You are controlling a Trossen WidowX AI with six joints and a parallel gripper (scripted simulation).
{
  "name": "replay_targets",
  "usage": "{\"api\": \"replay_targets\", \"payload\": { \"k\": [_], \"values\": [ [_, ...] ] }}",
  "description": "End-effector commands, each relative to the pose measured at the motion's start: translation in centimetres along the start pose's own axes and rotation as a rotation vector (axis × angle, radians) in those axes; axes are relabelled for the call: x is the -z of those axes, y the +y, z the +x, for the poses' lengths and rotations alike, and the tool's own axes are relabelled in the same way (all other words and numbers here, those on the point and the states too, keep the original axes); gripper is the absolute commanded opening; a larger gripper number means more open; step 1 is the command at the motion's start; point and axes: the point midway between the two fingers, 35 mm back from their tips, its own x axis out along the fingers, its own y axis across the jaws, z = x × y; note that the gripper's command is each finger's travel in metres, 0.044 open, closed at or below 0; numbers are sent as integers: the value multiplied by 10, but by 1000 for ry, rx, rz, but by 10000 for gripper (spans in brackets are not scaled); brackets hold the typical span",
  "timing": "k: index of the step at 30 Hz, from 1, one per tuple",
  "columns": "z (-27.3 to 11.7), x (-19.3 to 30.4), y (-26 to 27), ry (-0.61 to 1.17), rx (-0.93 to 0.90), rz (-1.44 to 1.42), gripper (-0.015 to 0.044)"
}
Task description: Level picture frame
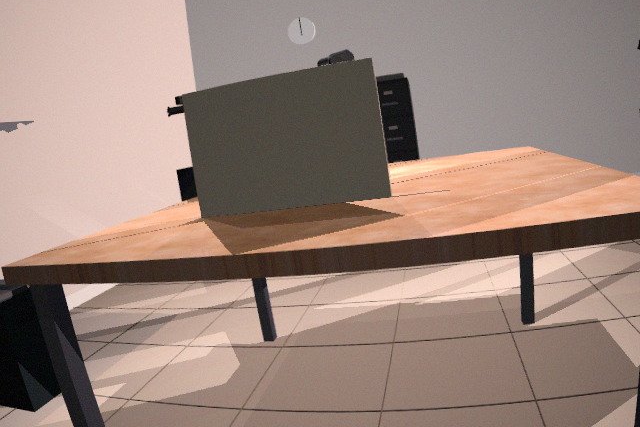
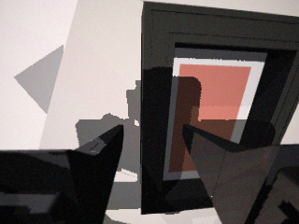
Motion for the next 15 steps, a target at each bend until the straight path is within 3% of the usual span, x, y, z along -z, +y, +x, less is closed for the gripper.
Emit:
{"api": "replay_targets", "payload": {
  "k": [1,9,15],
  "values": [
    [0,-1,0,-4,2,4,260],
    [1,-1,-1,-4,2,4,260],
    [1,-1,-1,-4,2,4,103]
  ]
}}
